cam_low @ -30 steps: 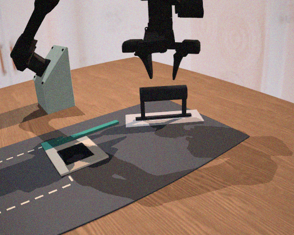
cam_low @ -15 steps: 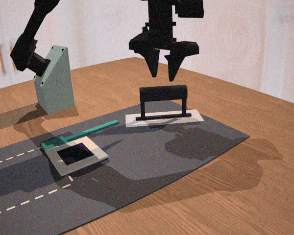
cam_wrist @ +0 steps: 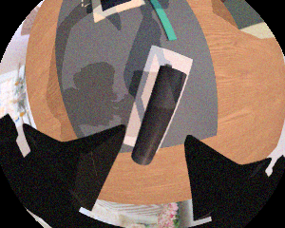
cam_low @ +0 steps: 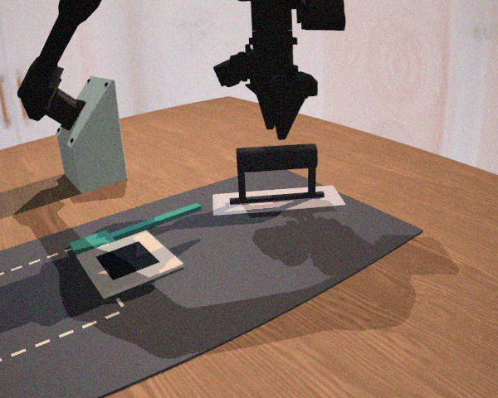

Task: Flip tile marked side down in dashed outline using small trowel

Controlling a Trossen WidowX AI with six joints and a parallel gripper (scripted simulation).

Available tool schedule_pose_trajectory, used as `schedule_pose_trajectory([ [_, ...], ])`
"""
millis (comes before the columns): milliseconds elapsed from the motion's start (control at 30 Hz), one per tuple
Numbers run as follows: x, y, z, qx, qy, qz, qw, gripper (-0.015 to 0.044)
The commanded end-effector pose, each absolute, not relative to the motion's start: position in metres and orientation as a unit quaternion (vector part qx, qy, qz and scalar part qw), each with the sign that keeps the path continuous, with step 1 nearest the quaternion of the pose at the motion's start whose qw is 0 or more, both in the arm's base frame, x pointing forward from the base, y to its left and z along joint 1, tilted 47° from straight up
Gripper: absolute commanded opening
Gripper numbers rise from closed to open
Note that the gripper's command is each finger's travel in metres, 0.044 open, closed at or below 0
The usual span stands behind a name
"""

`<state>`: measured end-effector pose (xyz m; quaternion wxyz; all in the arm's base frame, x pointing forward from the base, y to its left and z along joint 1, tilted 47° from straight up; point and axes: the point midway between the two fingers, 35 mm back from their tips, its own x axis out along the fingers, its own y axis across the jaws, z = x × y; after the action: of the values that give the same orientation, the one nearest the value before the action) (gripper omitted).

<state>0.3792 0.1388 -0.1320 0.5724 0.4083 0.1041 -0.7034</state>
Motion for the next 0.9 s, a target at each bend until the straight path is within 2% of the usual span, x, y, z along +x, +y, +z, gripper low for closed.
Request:
schedule_pose_trajectory([
  [0,0.379,0.139,-0.132,0.444,0.059,-0.710,0.544,0.0270],
  [867,0.380,0.117,-0.153,0.450,0.050,-0.710,0.539,0.0270],
])
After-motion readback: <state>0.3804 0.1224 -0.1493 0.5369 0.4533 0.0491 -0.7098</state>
